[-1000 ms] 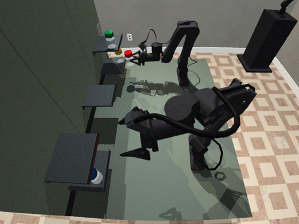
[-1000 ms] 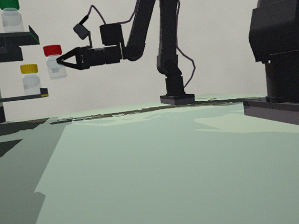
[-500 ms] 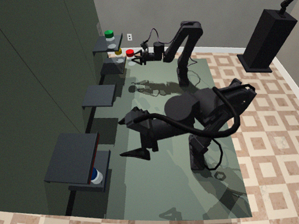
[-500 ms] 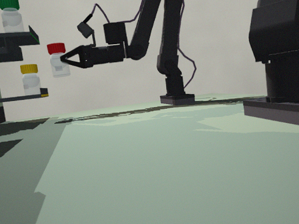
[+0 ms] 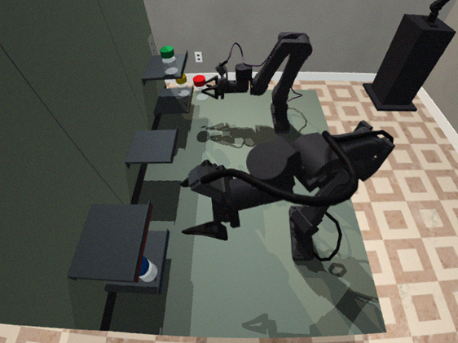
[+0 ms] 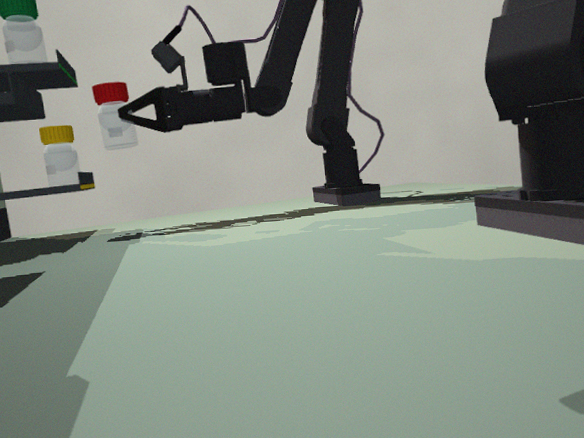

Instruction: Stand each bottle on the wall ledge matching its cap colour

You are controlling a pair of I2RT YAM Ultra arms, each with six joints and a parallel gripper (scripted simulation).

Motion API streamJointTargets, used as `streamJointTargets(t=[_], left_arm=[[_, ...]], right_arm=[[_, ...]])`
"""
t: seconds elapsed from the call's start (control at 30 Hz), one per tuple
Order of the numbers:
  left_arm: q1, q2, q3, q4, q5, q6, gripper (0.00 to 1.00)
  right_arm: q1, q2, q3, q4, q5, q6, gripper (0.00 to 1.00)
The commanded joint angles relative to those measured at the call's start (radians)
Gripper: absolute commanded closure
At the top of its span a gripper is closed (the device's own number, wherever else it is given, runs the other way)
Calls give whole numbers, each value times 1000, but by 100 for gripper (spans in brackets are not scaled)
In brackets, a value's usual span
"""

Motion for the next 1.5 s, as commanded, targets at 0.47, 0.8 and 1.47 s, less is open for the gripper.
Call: streamJointTargets(t=[0.47,0.8,1.47], left_arm=[[-678,74,66,-60,-207,-72,0],[-1109,119,93,-87,-315,-106,0],[-1447,143,130,-156,-404,-135,0]], right_arm=[[91,-54,24,-41,190,-8,51],[482,-33,143,-138,582,-12,51],[897,197,550,-355,900,24,51]])
